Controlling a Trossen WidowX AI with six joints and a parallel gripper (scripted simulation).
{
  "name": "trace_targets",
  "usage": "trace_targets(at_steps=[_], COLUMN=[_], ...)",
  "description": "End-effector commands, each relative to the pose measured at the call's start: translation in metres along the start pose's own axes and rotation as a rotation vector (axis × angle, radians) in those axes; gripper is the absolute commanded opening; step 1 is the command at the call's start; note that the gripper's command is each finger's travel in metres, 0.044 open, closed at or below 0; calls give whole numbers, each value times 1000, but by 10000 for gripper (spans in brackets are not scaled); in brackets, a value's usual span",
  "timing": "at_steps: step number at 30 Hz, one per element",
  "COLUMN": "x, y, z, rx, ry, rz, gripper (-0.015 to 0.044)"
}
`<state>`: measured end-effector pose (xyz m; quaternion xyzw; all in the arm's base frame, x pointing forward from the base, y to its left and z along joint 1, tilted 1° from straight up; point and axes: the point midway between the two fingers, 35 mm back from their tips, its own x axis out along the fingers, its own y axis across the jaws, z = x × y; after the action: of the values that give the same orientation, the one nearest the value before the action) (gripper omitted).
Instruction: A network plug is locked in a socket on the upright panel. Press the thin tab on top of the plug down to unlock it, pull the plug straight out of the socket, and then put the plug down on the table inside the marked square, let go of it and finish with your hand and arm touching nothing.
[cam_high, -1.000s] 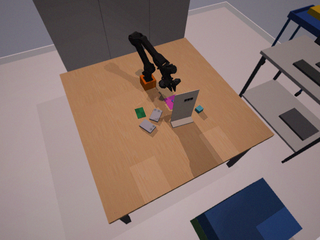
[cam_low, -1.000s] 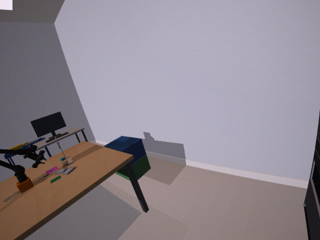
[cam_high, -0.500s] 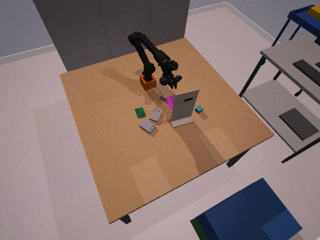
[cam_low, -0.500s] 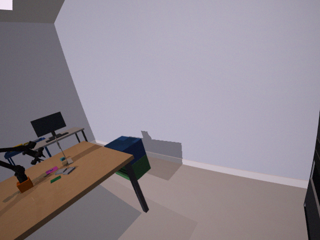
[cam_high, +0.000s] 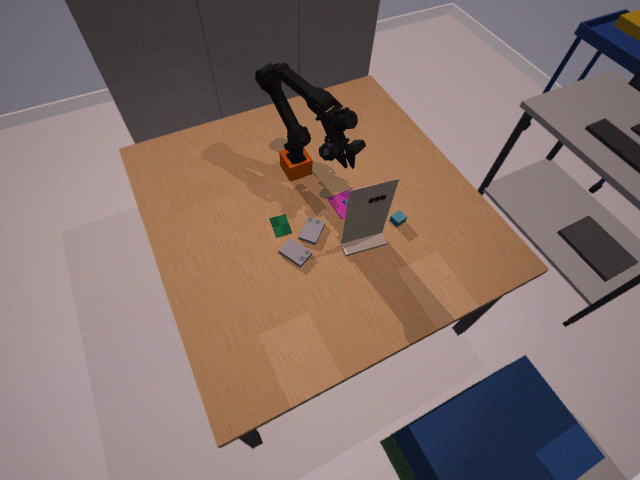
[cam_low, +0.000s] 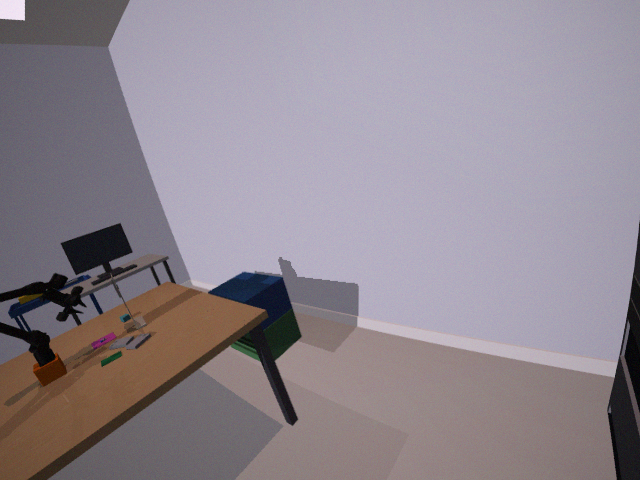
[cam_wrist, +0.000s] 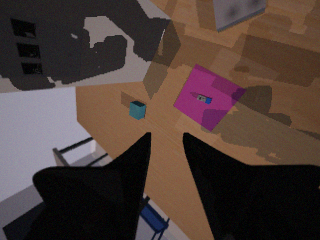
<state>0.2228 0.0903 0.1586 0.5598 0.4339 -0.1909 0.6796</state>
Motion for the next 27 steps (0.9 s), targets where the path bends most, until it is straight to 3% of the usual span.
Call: trace_targets(at_steps=[1, 6, 17, 27], x=[-14, -22, -22, -22], y=[7, 10, 10, 10], z=[0, 0, 0, 0], rx=[-3, -3, -3, -3], ry=[3, 3, 3, 3], rz=[10, 11, 11, 11], gripper=[156, 156, 440, 440])
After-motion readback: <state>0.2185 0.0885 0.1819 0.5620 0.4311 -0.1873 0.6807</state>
